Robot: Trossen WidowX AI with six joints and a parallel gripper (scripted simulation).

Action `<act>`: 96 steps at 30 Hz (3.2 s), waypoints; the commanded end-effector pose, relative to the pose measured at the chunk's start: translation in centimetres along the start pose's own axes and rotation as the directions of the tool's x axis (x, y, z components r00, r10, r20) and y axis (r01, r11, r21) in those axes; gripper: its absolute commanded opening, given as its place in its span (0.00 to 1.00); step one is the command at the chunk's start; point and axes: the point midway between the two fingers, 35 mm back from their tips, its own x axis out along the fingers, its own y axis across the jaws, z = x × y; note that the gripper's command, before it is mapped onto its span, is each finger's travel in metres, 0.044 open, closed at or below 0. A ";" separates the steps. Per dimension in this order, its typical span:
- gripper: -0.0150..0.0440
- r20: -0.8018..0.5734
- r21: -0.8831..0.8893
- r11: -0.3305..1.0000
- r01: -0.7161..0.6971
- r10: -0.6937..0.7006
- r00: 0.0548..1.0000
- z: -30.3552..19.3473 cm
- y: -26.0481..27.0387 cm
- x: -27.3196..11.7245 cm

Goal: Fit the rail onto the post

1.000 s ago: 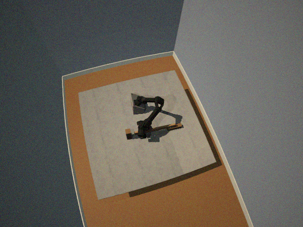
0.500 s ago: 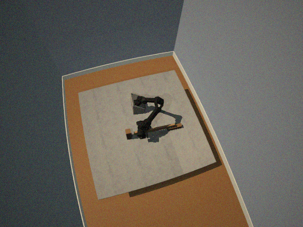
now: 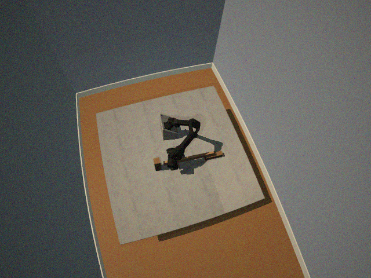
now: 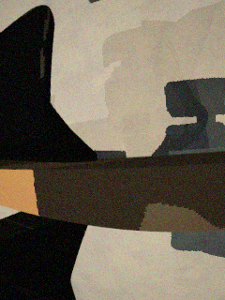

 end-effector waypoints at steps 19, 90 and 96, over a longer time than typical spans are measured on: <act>0.25 -0.005 -0.003 1.000 0.008 -0.008 1.000 -0.9 -0.2 -0.3; 0.25 -0.006 -0.003 1.000 0.008 -0.008 1.000 -3.0 -0.2 -0.4; 0.43 -0.002 -0.002 1.000 0.001 -0.001 1.000 -2.8 -0.1 -0.1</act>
